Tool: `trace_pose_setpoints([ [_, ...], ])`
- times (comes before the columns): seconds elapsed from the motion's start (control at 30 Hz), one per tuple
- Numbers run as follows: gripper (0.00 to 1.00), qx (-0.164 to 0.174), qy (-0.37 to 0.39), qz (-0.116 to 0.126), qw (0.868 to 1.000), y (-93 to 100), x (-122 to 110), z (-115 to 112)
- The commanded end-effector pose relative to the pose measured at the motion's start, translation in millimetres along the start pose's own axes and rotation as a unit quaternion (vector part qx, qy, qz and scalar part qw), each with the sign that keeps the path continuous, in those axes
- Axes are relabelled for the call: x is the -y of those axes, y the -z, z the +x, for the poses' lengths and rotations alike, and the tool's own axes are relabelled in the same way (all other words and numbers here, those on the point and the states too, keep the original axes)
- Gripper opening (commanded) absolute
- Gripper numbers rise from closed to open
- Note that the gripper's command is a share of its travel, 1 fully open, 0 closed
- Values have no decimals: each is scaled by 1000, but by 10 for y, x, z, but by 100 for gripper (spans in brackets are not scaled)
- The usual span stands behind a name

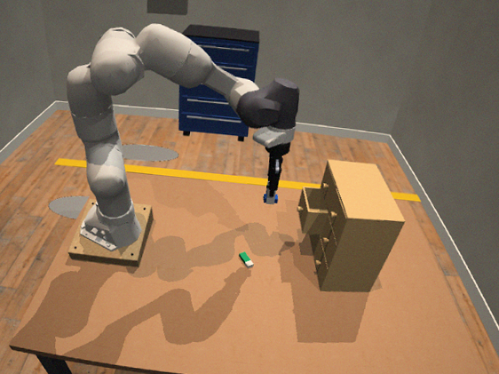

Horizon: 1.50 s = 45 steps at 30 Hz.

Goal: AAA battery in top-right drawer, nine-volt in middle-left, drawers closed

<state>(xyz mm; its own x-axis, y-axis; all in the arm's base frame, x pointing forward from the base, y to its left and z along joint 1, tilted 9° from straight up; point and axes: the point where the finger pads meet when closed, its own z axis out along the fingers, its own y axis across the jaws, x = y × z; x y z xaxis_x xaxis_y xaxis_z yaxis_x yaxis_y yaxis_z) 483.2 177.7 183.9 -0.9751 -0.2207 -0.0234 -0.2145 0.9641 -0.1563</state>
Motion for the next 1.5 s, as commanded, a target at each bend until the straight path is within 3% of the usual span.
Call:
trace_pose_setpoints([
  [0.0,14,-13,-1,2,1000,72,1,81],
  [0.27,14,-13,-1,2,1000,238,0,77],
  [0.63,14,-13,1,3,1000,256,5,77],
  [0.83,14,-6,62,20,998,256,117,78],
  [0.93,14,-1,137,41,990,260,252,77],
  [1.07,14,-1,137,41,990,260,252,77],
  [1.17,14,2,205,61,977,266,371,76],
  [1.23,14,2,205,61,977,266,371,76],
  [1.27,14,2,244,72,967,270,438,75],
  [1.37,14,2,244,72,967,270,438,75],
  [1.4,14,2,287,84,954,276,510,73],
  [1.47,14,2,287,84,954,276,510,73],
])
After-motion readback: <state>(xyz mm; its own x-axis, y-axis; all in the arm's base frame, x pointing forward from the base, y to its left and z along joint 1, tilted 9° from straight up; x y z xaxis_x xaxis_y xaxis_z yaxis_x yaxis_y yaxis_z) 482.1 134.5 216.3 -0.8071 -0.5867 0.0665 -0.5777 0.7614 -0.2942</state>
